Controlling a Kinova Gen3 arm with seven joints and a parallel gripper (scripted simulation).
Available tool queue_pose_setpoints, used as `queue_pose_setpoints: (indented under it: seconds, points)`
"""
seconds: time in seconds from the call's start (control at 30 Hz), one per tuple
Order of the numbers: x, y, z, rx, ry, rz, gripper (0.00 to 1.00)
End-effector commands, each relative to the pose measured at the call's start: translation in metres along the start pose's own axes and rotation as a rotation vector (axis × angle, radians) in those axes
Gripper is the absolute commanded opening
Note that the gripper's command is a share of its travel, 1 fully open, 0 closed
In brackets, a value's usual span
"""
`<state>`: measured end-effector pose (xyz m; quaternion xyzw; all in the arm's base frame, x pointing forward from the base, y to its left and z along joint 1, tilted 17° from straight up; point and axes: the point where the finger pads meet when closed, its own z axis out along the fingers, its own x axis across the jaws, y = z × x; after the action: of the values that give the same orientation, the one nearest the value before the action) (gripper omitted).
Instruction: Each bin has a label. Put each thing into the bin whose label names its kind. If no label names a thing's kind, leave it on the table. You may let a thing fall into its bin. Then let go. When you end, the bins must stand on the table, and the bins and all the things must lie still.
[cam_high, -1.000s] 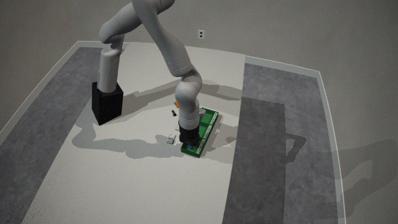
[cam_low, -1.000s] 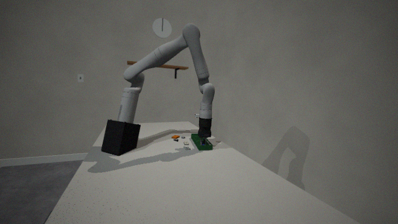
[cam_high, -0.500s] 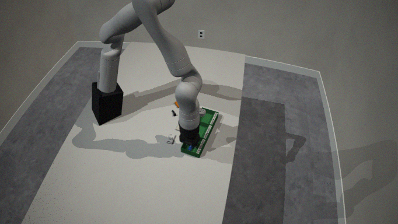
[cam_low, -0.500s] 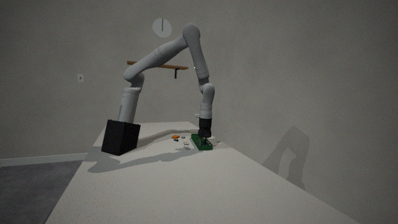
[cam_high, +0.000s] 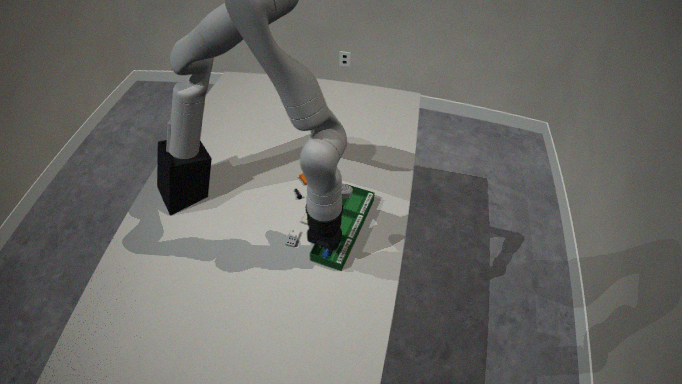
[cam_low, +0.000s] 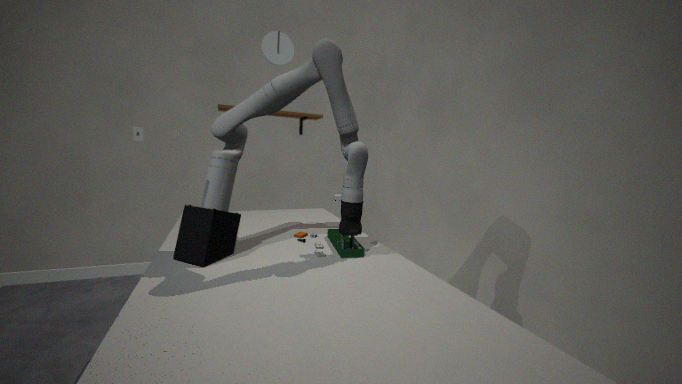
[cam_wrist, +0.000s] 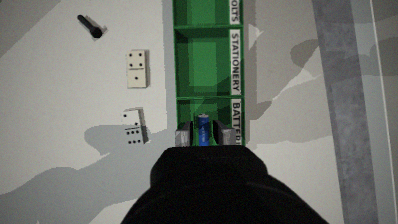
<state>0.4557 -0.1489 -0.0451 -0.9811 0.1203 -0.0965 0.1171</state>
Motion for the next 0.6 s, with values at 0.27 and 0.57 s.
queue_pose_setpoints:
  seconds: [0.27, 0.57]
  points:
    - [0.002, 0.002, -0.014, -0.003, 0.006, 0.001, 0.6]
    - [0.002, 0.002, -0.026, -0.003, 0.006, 0.001, 0.6]
